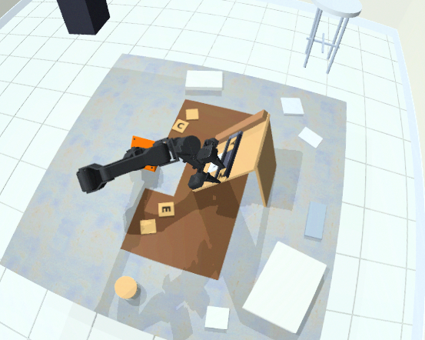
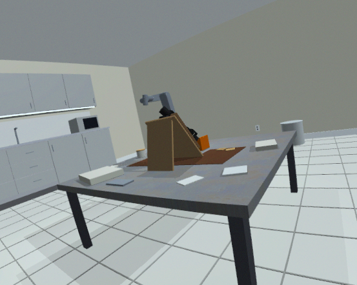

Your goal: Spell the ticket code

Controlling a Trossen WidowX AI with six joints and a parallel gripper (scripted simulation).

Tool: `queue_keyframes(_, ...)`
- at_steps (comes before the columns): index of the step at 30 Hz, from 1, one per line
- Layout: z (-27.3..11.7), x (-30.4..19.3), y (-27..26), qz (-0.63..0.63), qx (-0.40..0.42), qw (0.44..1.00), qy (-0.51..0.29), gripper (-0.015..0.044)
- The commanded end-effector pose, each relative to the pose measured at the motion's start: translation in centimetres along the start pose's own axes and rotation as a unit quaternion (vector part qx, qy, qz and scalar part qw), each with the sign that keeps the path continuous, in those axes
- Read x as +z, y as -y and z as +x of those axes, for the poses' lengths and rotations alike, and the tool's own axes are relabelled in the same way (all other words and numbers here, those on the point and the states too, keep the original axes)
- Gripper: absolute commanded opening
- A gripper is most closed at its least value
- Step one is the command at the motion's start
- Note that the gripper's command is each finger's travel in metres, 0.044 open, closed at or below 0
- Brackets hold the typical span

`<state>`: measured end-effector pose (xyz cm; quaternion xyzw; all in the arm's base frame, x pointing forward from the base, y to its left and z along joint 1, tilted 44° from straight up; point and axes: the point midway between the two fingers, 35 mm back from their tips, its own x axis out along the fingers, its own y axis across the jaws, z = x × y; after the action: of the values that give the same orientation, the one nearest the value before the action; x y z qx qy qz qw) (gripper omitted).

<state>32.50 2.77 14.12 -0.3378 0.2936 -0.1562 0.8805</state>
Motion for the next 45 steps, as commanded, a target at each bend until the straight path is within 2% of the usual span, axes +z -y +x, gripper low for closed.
queue_keyframes(1, 0.0, -0.1, -0.2, 0.003, -0.002, 1.0, -0.001, 0.0)
queue_keyframes(45, 0.0, 0.0, -2.6, 0.003, -0.002, 1.0, -0.001, 0.0)
